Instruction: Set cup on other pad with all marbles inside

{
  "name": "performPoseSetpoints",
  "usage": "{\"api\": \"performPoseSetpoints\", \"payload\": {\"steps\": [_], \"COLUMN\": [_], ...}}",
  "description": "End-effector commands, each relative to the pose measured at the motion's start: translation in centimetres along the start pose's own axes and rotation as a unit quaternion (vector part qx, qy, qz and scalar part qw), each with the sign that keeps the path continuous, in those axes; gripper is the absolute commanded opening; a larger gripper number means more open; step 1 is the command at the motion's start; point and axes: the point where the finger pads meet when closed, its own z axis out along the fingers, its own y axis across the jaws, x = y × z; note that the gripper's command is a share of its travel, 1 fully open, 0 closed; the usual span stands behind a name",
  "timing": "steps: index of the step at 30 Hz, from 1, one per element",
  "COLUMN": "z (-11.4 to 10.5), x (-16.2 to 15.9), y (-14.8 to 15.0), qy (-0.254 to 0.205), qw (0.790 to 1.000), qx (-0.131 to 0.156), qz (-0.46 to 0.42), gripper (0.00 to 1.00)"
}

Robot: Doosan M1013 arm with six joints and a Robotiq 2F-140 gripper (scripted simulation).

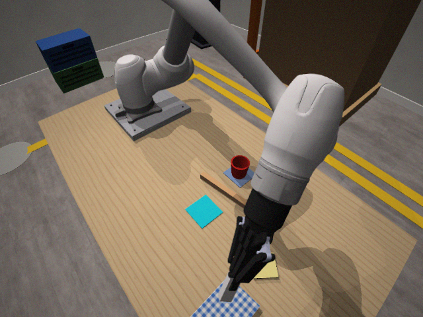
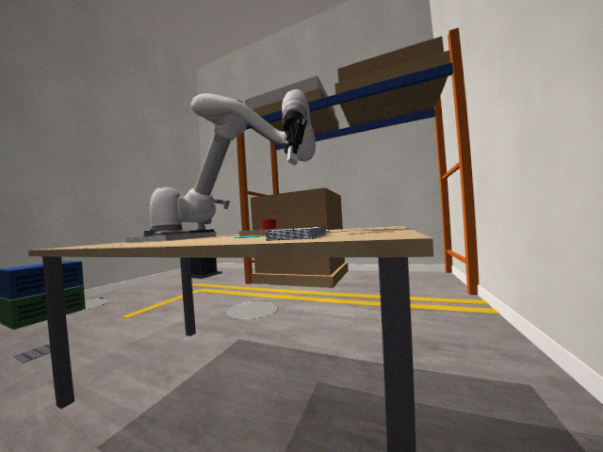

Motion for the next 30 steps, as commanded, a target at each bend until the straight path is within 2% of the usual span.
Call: {"api": "performPoseSetpoints", "payload": {"steps": [1, 3, 4, 6, 7, 8, 9, 10, 11, 13, 14, 15, 16, 18, 19, 20, 21, 23, 24, 25, 26, 28, 29, 30], "z": [-1.5, -1.5, -2.2, -2.2, -3.0, -3.0, -3.8, -3.8, -4.6, -4.6, -5.4, -5.4, -6.3, -6.3, -7.2, -7.2, -8.0, -8.0, -8.9, -8.9, -9.8, -9.8, -10.6, -10.6], "x": [1.9, 1.9, 2.8, 2.8, 3.6, 3.6, 4.4, 4.4, 5.2, 5.2, 5.9, 5.9, 6.6, 6.6, 7.3, 7.3, 7.9, 7.9, 8.5, 8.5, 9.0, 9.0, 9.5, 9.5], "y": [-3.9, -3.9, -5.6, -5.6, -7.5, -7.5, -9.4, -9.4, -11.3, -11.3, -13.3, -13.3, -15.3, -15.3, -17.3, -17.3, -19.3, -19.3, -21.2, -21.2, -23.2, -23.2, -25.1, -25.1], "qy": [0.022, 0.022, 0.029, 0.029, 0.036, 0.036, 0.041, 0.041, 0.044, 0.044, 0.045, 0.045, 0.044, 0.044, 0.041, 0.041, 0.036, 0.036, 0.03, 0.03, 0.022, 0.022, 0.012, 0.012], "qw": [0.993, 0.993, 0.985, 0.985, 0.975, 0.975, 0.961, 0.961, 0.944, 0.944, 0.925, 0.925, 0.902, 0.902, 0.876, 0.876, 0.848, 0.848, 0.818, 0.818, 0.786, 0.786, 0.753, 0.753], "qx": [0.018, 0.018, 0.031, 0.031, 0.046, 0.046, 0.062, 0.062, 0.079, 0.079, 0.096, 0.096, 0.113, 0.113, 0.131, 0.131, 0.148, 0.148, 0.165, 0.165, 0.181, 0.181, 0.196, 0.196], "qz": [0.115, 0.115, 0.164, 0.164, 0.215, 0.215, 0.266, 0.266, 0.316, 0.316, 0.366, 0.366, 0.415, 0.415, 0.462, 0.462, 0.507, 0.507, 0.55, 0.55, 0.591, 0.591, 0.628, 0.628], "gripper": [0.0, 0.0, 0.0, 0.0, 0.0, 0.0, 0.0, 0.0, 0.0, 0.0, 0.0, 0.0, 0.0, 0.0, 0.0, 0.0, 0.0, 0.0, 0.0, 0.0, 0.0, 0.0, 0.0, 0.0]}}
